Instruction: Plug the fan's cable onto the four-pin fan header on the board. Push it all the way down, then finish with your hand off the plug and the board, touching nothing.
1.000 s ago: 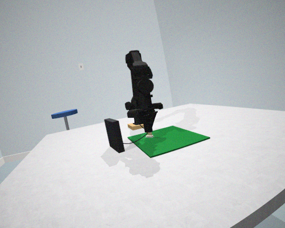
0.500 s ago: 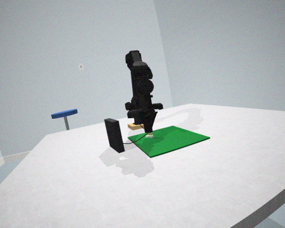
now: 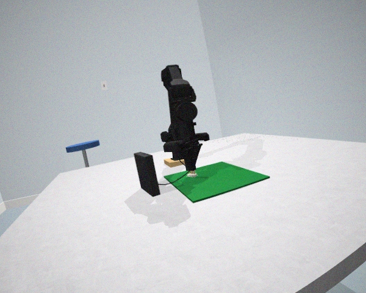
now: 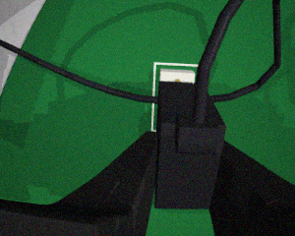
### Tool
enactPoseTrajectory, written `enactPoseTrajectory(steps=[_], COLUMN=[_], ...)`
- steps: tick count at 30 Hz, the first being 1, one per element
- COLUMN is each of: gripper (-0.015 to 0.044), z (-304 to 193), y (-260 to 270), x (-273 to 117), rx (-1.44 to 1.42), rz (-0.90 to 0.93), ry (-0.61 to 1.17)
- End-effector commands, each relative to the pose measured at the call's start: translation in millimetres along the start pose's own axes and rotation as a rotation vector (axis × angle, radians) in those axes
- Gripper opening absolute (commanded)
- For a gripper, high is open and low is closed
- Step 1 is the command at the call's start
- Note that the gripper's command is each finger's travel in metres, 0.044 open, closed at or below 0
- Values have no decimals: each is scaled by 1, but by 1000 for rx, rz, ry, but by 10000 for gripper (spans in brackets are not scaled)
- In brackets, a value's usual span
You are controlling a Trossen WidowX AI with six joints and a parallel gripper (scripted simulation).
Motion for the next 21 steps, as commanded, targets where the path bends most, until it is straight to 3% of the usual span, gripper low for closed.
enactPoseTrajectory(steps=[1, 21], gripper=[0, 0], z=[0, 0], y=[0, 0], x=[1, 7], rx=[2, 3], rz=[-1, -1], ry=[0, 0])
Point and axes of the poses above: the point midway between the two fingers, 35 mm back from their tips, its own x axis out along the fingers, its own y axis across the jaws, z = x × y, the point moved 10 cm from there along -x, back along the fingers, and after that the axes turned 12 degrees about -x, right-handed, at the moved point
